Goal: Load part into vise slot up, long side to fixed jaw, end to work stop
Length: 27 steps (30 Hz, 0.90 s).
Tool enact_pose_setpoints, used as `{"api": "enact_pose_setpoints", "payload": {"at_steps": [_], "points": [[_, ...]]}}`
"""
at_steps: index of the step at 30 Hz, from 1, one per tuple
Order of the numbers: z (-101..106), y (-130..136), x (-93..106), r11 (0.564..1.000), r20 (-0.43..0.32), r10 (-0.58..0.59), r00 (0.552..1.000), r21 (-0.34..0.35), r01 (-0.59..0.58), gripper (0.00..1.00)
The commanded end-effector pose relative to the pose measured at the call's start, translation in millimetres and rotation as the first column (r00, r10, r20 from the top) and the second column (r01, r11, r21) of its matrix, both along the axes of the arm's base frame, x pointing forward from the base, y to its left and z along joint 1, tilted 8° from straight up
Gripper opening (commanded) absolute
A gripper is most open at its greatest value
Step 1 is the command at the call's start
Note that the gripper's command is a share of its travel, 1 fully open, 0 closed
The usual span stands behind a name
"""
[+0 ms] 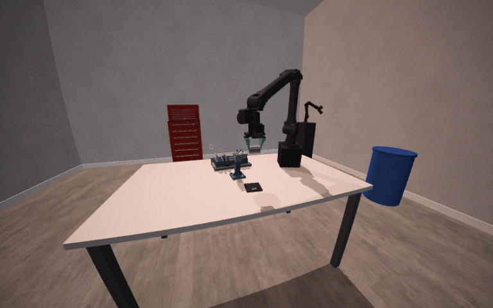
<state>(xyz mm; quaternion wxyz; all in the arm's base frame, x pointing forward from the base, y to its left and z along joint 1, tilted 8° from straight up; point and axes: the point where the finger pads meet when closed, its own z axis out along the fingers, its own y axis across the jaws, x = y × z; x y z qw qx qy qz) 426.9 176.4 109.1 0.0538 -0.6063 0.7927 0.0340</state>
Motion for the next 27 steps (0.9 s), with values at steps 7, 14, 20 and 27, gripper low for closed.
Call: {"api": "enact_pose_setpoints", "payload": {"at_steps": [7,14,20,27], "points": [[44.8,1.9,29.9,0.999,0.096,-0.01,0.995,0.034,0.006,0.0],[44.8,1.9,30.0,0.999,0.096,-0.009,0.995,0.034,0.006,0.0],[44.7,0.5,30.5,0.999,0.097,-0.004,0.995,0.033,0.001,0.0],[44.2,-3.1,31.9,0.999,0.099,-0.001,0.995,0.032,-0.003,0.0]]}}
